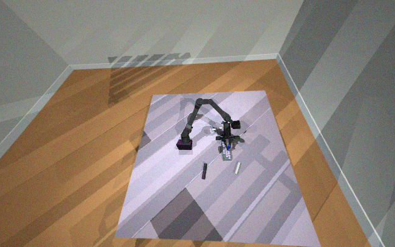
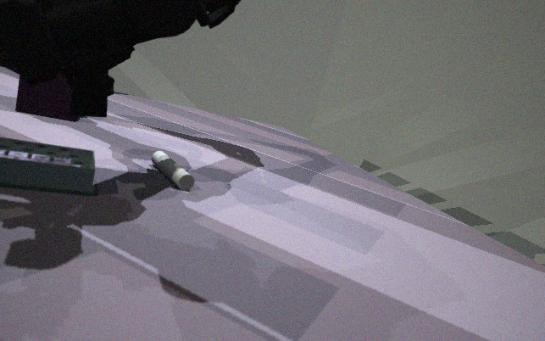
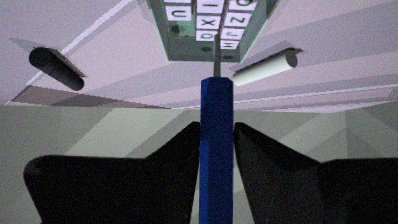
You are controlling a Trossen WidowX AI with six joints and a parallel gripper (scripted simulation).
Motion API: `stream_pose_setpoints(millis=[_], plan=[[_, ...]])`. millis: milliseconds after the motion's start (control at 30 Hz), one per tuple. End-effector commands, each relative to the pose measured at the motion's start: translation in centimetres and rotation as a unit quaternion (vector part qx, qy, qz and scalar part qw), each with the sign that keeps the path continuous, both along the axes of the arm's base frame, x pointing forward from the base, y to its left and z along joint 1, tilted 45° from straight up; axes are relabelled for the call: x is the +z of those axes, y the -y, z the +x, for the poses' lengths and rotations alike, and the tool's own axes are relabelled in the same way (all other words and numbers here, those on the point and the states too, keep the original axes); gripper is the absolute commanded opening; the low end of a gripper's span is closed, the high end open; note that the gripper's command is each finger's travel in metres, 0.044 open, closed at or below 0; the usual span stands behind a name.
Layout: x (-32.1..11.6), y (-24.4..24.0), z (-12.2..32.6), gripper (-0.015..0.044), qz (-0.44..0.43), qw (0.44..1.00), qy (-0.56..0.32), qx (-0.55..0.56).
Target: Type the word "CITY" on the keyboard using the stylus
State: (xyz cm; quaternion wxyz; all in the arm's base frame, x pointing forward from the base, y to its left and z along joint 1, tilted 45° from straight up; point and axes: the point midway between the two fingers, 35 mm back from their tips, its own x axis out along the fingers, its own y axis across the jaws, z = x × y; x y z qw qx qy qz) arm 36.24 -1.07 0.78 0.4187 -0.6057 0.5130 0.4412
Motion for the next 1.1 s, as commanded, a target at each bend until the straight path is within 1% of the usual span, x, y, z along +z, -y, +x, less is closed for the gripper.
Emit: stream_pose_setpoints(millis=[0, 133, 233, 1067], plan=[[-0.48, -0.07, -0.14, 0.0000, -0.003, 1.000, -0.002, -0.004], [-0.48, -0.07, -0.14, 0.0000, -0.003, 1.000, -0.002, -0.004], [-0.47, 0.04, -0.19, 0.0079, -0.003, 1.000, -0.002, -0.004], [-1.21, -0.83, -0.32, 0.0081, -0.002, 1.000, -0.002, -0.004]])
